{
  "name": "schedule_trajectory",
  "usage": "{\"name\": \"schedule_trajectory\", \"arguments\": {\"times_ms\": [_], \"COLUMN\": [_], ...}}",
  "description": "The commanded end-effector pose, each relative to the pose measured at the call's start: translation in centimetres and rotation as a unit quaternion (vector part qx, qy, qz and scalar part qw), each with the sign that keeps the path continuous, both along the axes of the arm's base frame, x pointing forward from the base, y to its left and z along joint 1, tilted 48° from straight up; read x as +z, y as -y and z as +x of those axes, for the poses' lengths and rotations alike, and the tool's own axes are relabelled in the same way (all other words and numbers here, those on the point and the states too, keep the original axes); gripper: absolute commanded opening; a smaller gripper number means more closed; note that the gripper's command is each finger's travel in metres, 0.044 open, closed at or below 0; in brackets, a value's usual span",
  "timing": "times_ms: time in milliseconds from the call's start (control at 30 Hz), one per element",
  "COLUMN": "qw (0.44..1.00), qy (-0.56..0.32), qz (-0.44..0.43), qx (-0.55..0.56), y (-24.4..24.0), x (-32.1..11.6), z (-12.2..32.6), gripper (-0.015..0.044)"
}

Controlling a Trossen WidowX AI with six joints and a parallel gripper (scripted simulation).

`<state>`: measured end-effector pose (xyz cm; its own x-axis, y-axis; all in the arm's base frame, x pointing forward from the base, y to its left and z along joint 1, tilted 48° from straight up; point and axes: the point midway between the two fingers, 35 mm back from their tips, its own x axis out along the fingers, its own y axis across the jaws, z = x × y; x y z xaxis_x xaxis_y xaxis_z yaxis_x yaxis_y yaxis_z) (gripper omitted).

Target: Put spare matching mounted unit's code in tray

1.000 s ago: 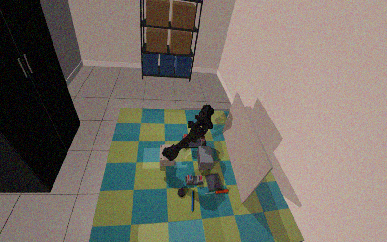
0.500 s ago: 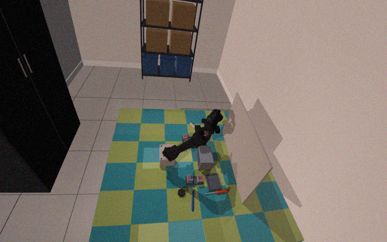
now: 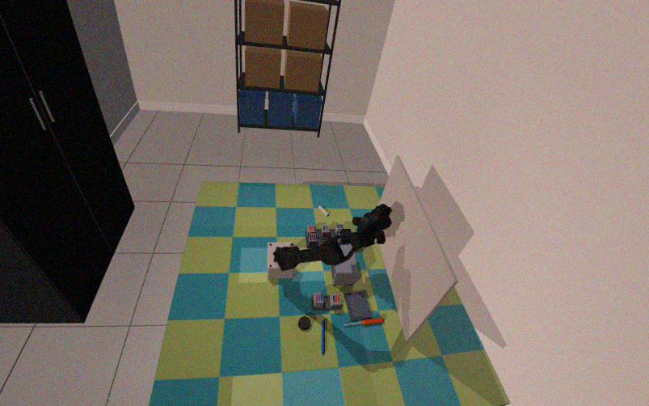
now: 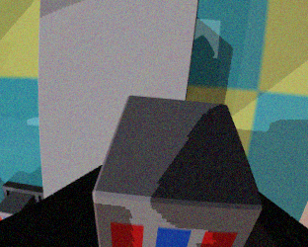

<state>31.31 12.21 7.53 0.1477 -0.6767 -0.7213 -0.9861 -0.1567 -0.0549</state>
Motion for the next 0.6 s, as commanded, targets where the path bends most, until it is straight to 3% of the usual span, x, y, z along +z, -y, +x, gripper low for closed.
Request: {"name": "schedule_trajectory", "arguments": {"times_ms": [0, 567], "qw": [1.0, 0.999], "qy": [0.006, 0.013], "qz": [-0.002, -0.036], "qx": [0.002, -0.001], "y": [2.0, 12.6], "x": [2.5, 13.1], "z": [1.1, 1.7], "gripper": [0.0, 0.0]}}
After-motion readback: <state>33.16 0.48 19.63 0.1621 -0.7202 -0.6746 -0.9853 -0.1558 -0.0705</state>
